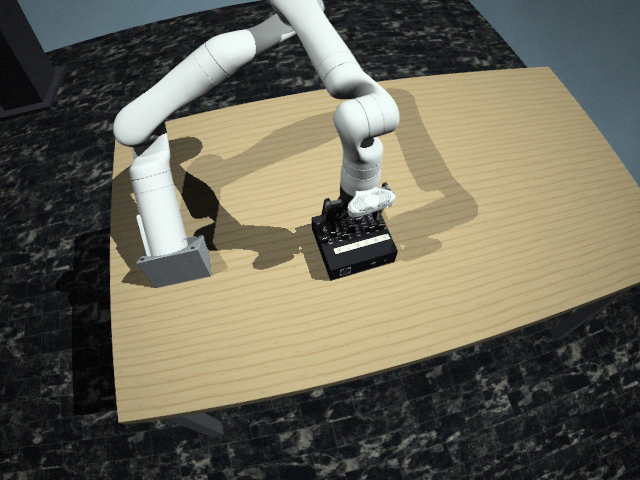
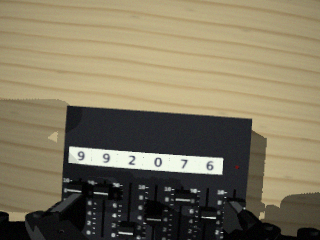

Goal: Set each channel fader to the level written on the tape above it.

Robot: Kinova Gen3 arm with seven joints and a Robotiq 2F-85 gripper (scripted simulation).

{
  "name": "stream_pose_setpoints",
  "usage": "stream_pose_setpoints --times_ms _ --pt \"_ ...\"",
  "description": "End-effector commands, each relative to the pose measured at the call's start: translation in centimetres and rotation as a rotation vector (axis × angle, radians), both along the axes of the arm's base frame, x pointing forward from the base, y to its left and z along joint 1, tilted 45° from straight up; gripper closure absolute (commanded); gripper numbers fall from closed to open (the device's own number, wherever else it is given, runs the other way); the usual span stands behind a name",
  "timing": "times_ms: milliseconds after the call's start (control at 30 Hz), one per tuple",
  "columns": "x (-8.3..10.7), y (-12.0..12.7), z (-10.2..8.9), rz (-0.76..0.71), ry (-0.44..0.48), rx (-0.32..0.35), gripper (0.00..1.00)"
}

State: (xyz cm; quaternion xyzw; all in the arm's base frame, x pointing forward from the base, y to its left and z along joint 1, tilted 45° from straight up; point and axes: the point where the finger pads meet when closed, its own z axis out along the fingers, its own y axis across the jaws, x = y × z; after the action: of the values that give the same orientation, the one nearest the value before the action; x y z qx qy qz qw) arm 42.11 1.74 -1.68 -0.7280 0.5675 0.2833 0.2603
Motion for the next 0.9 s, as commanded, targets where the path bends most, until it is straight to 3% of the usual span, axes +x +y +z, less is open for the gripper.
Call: stream_pose_setpoints --times_ms 0,200,233,867 --pt "-0.05 0.05 -0.09 -0.007 0.009 -0.003 0.0" --pt "-0.05 0.07 -0.13 -0.014 0.016 -0.004 0.0" --pt "-0.05 0.07 -0.13 -0.014 0.016 -0.004 1.0" --pt "-0.05 0.07 -0.13 -0.014 0.016 -0.004 1.0"
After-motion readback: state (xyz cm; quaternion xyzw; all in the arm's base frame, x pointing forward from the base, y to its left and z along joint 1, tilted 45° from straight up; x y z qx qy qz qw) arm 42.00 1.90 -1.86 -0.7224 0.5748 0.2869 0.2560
